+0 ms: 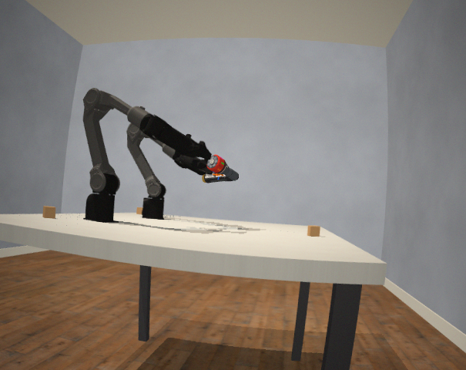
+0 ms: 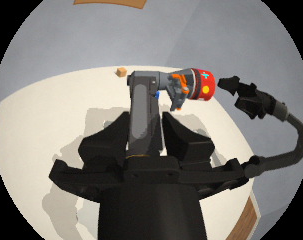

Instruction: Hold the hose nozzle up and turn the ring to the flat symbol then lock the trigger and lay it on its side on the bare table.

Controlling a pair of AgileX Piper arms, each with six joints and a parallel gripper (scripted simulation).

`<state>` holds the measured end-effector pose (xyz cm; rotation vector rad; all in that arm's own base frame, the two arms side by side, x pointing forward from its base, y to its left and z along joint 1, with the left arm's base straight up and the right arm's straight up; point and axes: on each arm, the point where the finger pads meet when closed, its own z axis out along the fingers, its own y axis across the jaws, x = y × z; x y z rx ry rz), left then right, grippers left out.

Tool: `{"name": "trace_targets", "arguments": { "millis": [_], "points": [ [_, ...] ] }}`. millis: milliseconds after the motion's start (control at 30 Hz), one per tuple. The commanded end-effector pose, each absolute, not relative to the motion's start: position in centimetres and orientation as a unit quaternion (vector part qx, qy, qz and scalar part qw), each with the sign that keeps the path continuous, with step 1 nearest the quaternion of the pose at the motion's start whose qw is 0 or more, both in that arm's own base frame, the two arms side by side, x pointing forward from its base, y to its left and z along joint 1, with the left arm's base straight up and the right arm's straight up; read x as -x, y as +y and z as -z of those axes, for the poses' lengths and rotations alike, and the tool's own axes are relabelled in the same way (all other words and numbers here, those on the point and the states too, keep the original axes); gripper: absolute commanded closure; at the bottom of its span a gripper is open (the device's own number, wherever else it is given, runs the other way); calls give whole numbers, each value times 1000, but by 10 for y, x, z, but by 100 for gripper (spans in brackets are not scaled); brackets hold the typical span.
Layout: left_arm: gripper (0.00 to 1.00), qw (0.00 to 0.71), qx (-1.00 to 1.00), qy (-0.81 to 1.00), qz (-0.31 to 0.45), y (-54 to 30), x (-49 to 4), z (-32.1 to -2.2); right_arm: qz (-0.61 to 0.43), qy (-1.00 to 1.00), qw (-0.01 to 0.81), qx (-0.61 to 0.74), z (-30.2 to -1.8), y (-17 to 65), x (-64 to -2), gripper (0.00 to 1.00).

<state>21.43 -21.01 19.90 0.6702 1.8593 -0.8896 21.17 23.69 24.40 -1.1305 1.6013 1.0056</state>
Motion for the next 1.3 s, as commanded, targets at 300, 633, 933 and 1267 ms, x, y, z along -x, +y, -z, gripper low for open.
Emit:
{"name": "trace_targets", "arguments": {
  "millis": [300, 633, 933, 1267],
  "points": [
    [52, 471, -273, 755, 365, -211, -214, -202, -408, 650, 450, 456, -243, 237, -213, 50],
    [52, 471, -273, 755, 365, -211, -214, -202, -408, 650, 451, 456, -243, 237, -213, 50],
    [52, 479, -291, 749, 354, -211, -214, -201, -407, 648, 453, 457, -244, 237, -212, 50],
    [52, 540, -427, 677, 260, -211, -214, -200, -406, 648, 454, 457, -245, 237, -212, 50]
  ]
}}
